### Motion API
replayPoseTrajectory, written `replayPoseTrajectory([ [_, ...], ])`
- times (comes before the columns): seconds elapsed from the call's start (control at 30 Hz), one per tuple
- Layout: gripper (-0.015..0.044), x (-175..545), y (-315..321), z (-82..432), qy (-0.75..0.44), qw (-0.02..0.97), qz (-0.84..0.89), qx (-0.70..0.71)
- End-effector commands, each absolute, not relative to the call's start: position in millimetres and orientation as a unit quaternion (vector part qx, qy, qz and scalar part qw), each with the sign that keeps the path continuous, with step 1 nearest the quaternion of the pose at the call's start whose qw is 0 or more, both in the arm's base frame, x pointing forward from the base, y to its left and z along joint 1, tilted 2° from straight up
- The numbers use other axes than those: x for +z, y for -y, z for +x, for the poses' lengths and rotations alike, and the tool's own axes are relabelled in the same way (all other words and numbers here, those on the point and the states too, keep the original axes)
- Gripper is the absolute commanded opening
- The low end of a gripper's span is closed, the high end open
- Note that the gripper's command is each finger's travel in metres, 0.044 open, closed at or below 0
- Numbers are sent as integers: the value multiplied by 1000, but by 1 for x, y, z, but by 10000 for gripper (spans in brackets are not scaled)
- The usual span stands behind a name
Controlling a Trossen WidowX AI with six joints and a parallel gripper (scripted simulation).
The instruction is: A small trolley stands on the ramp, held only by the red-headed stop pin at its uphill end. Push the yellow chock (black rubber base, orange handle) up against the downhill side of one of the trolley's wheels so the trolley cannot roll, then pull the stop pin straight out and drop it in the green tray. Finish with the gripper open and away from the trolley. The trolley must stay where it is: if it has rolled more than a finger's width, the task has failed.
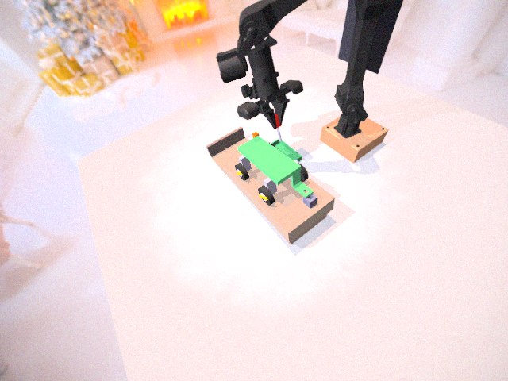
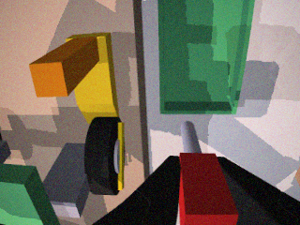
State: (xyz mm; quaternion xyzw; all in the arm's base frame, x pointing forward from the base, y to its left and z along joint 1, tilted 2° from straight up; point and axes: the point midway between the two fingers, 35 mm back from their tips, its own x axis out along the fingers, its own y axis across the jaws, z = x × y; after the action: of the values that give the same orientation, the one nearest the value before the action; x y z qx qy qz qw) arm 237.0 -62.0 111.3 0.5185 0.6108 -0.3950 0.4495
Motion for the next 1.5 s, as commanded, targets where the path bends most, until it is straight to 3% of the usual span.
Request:
replayPoseTrajectory([
  [0.0, 0, 112, 64, 238, -589, 438, 533, -420],
  [0.8, 0, 112, 58, 236, -353, 271, 648, -618],
  [1.47, 0, 113, 54, 236, -113, 106, 697, -700],
])
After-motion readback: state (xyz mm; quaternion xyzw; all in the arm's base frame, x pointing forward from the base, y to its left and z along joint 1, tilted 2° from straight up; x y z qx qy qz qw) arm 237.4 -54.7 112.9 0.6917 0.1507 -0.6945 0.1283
